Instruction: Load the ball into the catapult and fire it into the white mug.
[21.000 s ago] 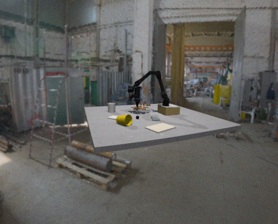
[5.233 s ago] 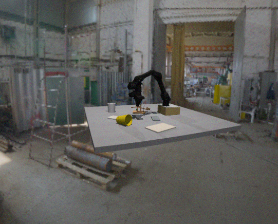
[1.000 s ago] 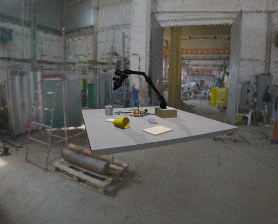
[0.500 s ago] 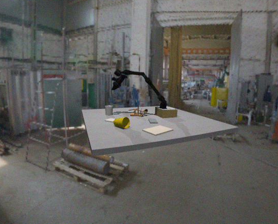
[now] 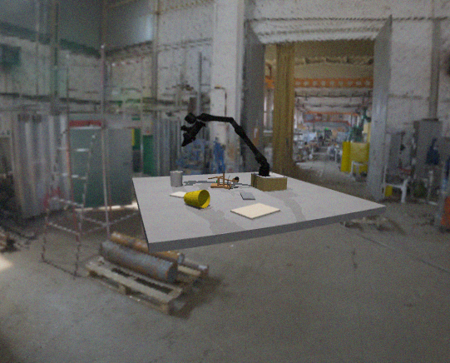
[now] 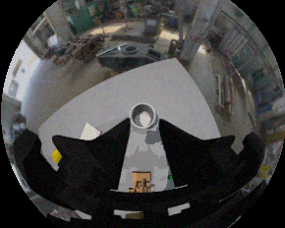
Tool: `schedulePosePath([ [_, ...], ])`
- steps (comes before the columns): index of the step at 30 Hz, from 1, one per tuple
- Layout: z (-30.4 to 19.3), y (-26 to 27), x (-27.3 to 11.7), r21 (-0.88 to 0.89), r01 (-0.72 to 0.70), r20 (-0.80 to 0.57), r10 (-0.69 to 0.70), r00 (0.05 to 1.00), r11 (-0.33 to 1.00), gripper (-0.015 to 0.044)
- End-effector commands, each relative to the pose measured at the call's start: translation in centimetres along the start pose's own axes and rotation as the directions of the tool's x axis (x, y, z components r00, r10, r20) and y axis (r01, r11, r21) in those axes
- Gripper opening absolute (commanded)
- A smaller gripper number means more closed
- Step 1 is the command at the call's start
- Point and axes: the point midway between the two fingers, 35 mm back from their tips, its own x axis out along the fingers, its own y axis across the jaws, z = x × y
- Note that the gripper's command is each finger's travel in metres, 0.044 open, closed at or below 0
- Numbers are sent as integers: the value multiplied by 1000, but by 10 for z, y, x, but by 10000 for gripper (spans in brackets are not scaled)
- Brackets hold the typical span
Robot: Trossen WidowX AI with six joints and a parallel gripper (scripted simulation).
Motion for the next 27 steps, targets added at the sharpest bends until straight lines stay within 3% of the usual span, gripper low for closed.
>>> schedulePosePath([
  [1,2,1,0,-6,-5,6,5,1000,1000,72],
  [4,2,1,0,-6,-5,6,5,1000,1000,0],
  [15,-2,4,1,-19,-3,-7,3,1000,1000,0],
  [27,-76,54,14,-262,-5,-224,-56,973,965,0],
])
